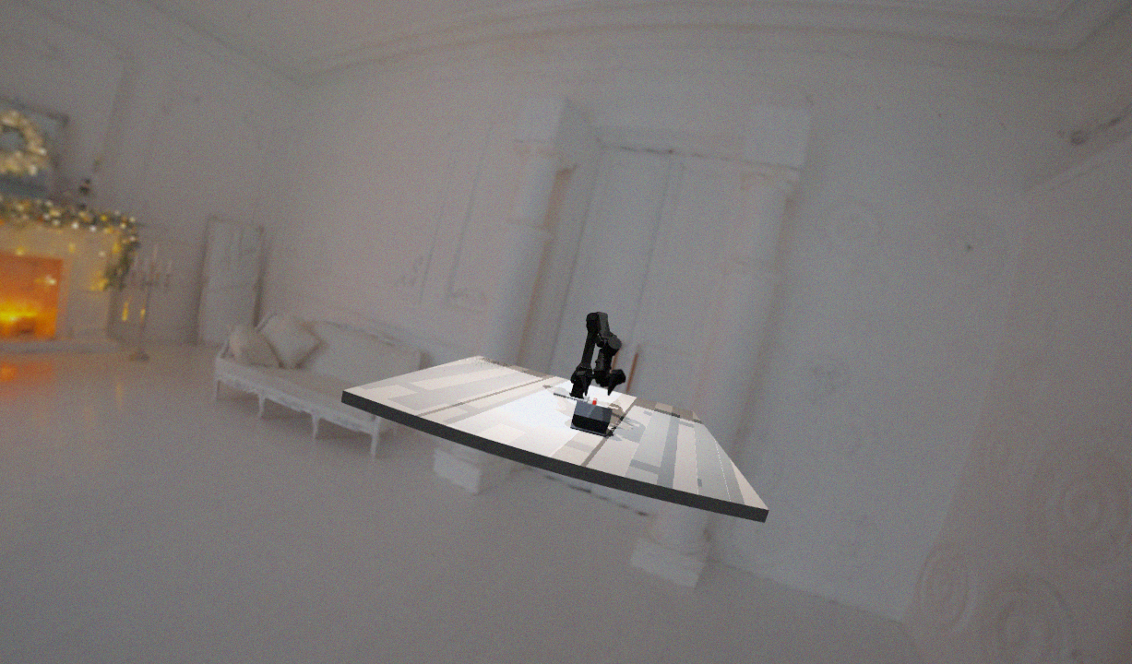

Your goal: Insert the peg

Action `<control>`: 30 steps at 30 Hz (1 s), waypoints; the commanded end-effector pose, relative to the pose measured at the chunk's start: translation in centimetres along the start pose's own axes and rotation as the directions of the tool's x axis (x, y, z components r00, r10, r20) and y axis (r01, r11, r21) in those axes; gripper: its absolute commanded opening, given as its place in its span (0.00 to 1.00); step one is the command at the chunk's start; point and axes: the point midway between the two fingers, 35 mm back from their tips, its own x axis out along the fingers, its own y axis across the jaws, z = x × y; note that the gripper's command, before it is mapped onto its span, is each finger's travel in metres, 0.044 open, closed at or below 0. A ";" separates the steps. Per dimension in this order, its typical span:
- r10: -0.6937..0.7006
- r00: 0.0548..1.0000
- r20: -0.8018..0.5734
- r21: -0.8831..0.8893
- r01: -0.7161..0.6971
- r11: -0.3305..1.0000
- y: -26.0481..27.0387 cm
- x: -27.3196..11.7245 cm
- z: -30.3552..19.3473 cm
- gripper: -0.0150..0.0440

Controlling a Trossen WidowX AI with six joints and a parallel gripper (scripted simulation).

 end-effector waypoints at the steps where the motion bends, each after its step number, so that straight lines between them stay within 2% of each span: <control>1: 0.004 1.000 -0.002 0.005 -0.004 1.000 0.0 -0.7 0.0 1.00; 30: 0.004 1.000 0.002 0.001 -0.004 1.000 -0.2 -5.3 0.0 1.00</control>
